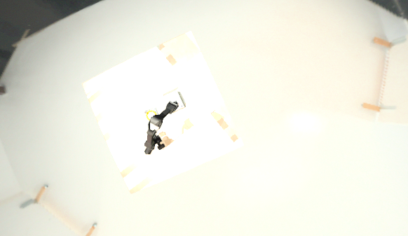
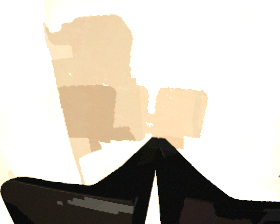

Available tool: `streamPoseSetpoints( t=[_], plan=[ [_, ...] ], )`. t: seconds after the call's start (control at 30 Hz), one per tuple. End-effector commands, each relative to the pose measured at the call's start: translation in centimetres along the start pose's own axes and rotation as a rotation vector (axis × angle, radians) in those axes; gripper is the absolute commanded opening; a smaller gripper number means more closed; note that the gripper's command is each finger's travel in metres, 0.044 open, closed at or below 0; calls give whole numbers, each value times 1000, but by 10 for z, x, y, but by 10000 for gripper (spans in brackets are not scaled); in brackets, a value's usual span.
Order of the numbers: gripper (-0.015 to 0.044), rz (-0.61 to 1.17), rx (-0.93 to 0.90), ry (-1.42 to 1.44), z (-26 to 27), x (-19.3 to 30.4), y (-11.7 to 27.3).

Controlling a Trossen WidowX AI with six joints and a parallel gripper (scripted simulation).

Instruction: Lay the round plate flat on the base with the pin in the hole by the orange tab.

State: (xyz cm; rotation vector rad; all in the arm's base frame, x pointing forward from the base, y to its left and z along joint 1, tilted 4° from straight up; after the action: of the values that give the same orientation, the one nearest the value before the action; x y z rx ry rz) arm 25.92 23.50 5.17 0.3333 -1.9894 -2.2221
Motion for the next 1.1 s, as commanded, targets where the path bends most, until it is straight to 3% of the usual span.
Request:
streamPoseSetpoints(
  t=[0.0,0.4,0.6,0.77,1.07],
  plan=[
    [0,-3,12,-8,-45,-12,6],
    [0,-7,48,-81,-211,-10,23],
    [0,-5,54,-108,-265,9,29],
    [0,-5,55,-112,-272,12,29],
    [0,-4,55,-112,-274,12,-17]
  ],
)
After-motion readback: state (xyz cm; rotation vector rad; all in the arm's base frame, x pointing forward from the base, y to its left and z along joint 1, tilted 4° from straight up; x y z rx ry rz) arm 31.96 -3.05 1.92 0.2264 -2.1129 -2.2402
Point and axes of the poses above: the point midway between the two fingers, 35 mm back from their tips, its own y axis back along the fingers, its own z axis across the jaws, x = y × z, the point moved 2 cm from there along y, back along the fingers, and after that the axes turned 6 degrees about y, right-handed, at the moved point
